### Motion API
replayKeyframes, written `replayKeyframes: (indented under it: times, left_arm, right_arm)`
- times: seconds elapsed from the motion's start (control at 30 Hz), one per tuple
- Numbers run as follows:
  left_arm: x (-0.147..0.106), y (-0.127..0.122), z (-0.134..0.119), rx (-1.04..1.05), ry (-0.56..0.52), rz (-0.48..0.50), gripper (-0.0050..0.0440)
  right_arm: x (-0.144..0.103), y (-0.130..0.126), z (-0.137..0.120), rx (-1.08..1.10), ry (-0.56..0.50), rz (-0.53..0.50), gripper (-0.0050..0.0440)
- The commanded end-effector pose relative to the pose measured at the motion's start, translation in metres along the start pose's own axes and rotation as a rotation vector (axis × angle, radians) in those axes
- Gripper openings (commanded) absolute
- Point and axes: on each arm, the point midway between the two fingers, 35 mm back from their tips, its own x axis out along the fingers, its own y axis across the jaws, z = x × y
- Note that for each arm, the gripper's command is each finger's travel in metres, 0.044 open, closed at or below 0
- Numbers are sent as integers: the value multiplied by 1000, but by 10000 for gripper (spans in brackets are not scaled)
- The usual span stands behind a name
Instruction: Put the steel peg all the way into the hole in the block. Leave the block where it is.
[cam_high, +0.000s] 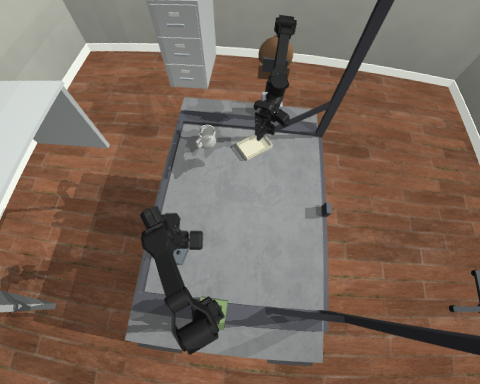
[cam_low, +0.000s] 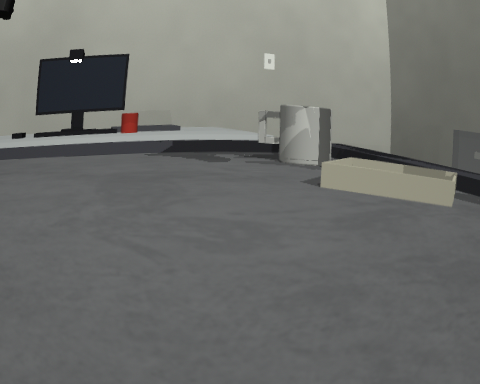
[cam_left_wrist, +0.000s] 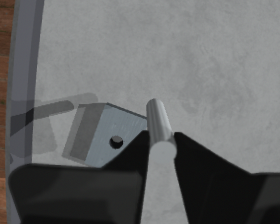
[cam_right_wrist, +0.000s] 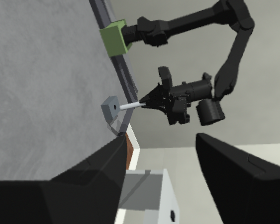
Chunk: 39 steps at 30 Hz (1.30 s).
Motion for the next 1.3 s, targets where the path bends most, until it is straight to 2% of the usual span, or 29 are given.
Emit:
replayKeyframes:
  times: [0.0,0.3,0.37,0.4,0.67,0.87,0.93,0.97,1.13,1.27]
  left_arm:
    - [-8,12,-9,7,-21,5,-50]
    - [-9,26,-21,6,-15,2,-50]
    - [-9,26,-21,6,-15,2,-50]
    - [-10,28,-21,7,-18,4,-50]
    - [-8,32,-26,6,-12,-1,-50]
    - [-1,32,-27,8,-10,-2,-50]
    - [-1,32,-27,8,-10,-2,-50]
    - [-2,32,-27,8,-17,4,-50]
    - [12,32,-31,4,-5,-6,-50]
    - [3,33,-26,12,-33,18,-50]
  right_arm:
    - [-11,-27,3,154,-9,2,200]
    - [-28,-38,0,405,-1,66,200]
    - [-28,-38,0,405,-1,66,200]
    - [-31,-33,-2,431,14,104,200]
    - [-55,-57,-4,763,15,143,200]
    - [-71,-61,-7,967,44,205,200]
    - [-71,-61,-7,967,44,205,200]
    - [-73,-56,-9,998,69,239,200]
    - [-92,-59,-13,1204,113,298,200]
    - [-99,-62,-15,1312,135,323,200]
